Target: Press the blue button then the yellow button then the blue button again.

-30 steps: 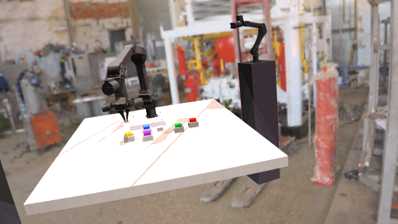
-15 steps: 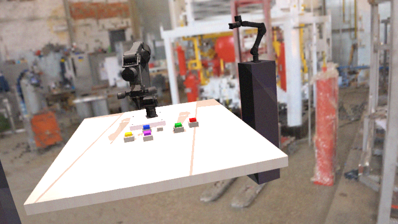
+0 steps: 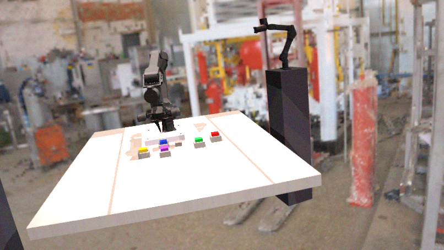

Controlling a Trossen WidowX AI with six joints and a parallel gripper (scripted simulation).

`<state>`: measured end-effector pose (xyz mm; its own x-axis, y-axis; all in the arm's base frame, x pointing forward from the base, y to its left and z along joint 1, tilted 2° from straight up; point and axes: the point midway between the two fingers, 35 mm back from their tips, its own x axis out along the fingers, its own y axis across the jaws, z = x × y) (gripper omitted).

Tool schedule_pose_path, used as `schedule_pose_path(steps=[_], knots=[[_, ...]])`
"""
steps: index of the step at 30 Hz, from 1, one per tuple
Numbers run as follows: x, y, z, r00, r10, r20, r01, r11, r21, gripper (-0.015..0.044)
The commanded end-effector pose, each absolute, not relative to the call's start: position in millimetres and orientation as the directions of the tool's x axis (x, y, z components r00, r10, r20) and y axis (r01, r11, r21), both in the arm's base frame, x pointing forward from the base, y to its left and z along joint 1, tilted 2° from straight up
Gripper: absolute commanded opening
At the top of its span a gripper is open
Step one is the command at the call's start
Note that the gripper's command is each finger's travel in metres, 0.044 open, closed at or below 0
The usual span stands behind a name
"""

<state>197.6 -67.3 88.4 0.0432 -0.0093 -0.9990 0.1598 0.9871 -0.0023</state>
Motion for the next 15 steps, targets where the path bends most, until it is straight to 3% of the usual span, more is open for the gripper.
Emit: schedule_pose_path(steps=[1, 15], knots=[[197.0, -67.7, 76.9, 0.046, -0.016, -0.999, 0.163, 0.987, -0.008, 0.0020], [198.5, -68.2, 56.2, 0.046, -0.016, -0.999, 0.163, 0.987, -0.008, 0.0020]])
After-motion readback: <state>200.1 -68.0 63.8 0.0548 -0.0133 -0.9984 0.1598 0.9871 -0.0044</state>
